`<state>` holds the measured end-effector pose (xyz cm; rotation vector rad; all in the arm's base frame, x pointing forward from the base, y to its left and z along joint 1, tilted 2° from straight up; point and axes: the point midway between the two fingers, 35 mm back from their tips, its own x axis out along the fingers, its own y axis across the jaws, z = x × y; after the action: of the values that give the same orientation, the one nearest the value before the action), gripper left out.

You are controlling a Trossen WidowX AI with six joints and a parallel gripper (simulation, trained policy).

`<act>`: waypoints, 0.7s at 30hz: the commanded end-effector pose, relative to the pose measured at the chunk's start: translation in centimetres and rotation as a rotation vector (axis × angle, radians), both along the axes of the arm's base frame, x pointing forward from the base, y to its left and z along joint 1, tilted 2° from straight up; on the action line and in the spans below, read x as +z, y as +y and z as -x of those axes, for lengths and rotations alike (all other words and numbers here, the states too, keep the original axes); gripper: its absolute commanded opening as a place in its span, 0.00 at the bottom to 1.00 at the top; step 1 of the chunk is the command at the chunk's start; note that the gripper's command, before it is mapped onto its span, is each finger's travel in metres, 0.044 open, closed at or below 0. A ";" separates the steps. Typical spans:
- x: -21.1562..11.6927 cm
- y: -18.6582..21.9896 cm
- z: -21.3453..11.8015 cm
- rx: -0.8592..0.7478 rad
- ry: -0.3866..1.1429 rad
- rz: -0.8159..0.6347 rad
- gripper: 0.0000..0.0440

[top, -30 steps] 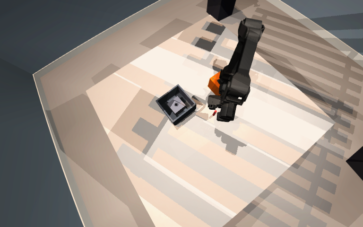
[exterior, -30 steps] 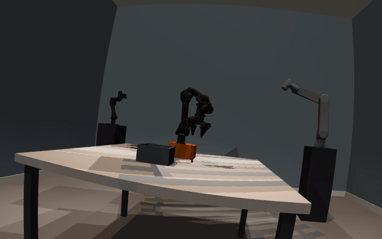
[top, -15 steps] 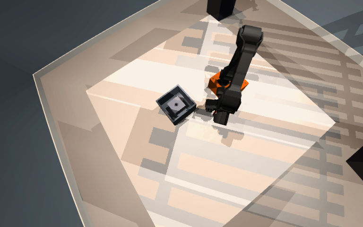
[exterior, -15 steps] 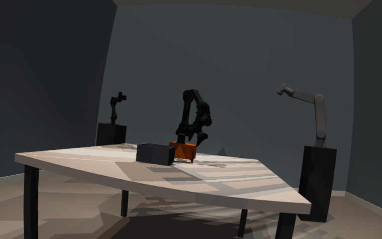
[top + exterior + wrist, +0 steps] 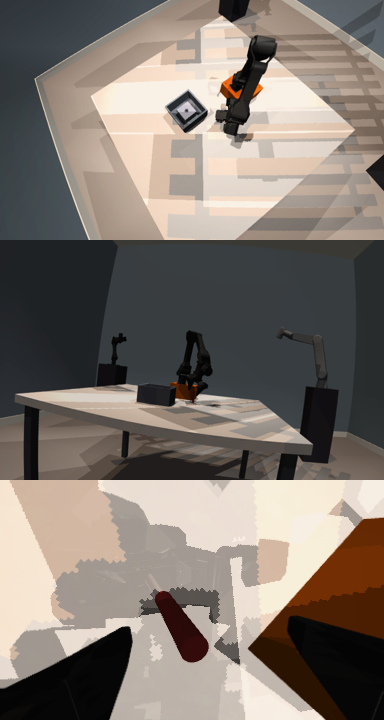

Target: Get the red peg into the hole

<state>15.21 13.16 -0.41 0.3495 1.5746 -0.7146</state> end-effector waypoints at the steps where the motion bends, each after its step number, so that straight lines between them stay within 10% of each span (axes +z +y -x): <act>1: -1.9 -0.3 0.0 0.002 -0.019 0.008 1.00; 7: -3.9 -0.4 -0.2 0.013 -0.036 0.007 0.93; 21: -6.3 -1.2 0.8 0.012 0.026 0.059 0.11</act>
<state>15.02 12.57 -6.31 0.3291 1.5568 -0.7232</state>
